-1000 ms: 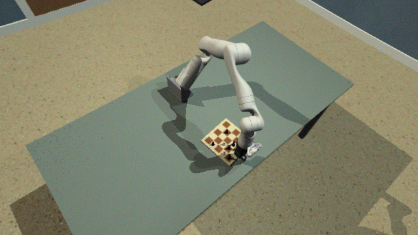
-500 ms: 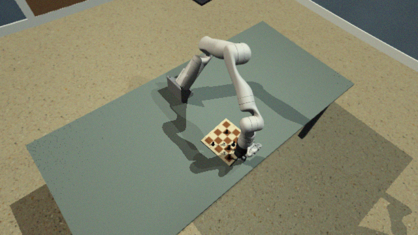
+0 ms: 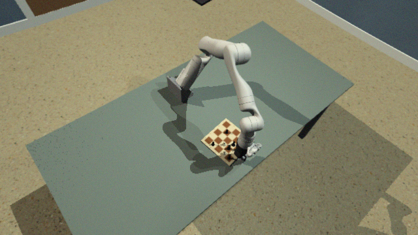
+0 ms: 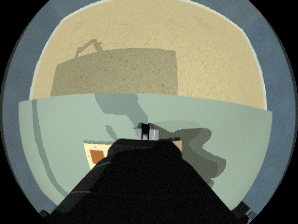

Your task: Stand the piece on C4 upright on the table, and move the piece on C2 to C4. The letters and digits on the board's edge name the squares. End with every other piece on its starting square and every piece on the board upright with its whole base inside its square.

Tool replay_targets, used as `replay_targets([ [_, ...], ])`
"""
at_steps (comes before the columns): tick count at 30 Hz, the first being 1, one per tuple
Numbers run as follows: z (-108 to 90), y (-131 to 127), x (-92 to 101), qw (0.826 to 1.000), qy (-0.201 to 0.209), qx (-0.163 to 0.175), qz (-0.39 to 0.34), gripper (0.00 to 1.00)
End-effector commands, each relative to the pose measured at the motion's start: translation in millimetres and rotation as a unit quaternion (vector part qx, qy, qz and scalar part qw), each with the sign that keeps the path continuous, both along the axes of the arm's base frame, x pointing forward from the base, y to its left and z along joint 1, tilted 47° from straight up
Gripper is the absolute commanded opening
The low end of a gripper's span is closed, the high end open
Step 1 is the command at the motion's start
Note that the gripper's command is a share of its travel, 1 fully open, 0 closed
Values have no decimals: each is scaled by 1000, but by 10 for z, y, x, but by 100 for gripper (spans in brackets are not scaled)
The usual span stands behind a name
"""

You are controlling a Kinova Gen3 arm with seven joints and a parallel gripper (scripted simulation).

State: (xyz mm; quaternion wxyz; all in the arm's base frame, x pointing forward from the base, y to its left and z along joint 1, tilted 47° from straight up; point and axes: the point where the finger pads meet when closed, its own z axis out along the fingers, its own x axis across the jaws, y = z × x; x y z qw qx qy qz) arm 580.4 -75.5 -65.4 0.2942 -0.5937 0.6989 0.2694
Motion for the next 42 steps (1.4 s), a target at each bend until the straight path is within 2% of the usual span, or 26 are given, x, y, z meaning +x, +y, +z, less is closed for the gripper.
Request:
replay_targets([
  [1,-32,-2,-1,1000,-3,-5,3,0],
  [4,-32,-2,-1,1000,-3,-5,3,0],
  [5,-32,-2,-1,1000,-3,-5,3,14],
  [7,-32,-2,-1,1000,-3,-5,3,14],
  [8,-32,-2,-1,1000,-3,-5,3,27],
  [12,-32,-2,-1,1000,-3,-5,3,27],
  [13,-32,-2,-1,1000,-3,-5,3,41],
  [15,-32,-2,-1,1000,-3,-5,3,41],
  [16,-32,-2,-1,1000,-3,-5,3,54],
  [18,-32,-2,-1,1000,-3,-5,3,54],
  [19,-32,-2,-1,1000,-3,-5,3,68],
  [33,-16,-17,-12,1000,-2,-4,4,68],
  [42,218,-271,-36,1000,-2,-5,3,68],
])
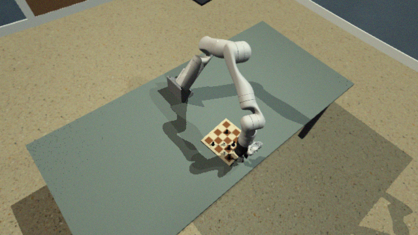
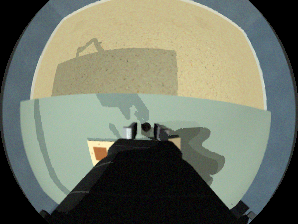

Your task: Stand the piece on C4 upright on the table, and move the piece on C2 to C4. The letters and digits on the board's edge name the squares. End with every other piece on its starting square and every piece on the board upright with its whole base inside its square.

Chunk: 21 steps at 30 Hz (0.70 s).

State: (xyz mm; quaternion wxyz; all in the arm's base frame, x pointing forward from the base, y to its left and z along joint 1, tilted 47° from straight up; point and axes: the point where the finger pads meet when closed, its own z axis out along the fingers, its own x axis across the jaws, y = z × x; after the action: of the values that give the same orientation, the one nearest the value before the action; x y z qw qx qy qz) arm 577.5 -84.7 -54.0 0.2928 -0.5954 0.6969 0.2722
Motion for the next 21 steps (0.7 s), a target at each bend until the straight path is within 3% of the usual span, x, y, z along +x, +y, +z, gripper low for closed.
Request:
replay_targets([
  [1,142,-219,-13,1000,-4,-6,-1,68],
  [12,426,-518,-53,1000,-3,-6,-1,68],
  [21,476,-570,-60,1000,-3,-6,-1,68],
])
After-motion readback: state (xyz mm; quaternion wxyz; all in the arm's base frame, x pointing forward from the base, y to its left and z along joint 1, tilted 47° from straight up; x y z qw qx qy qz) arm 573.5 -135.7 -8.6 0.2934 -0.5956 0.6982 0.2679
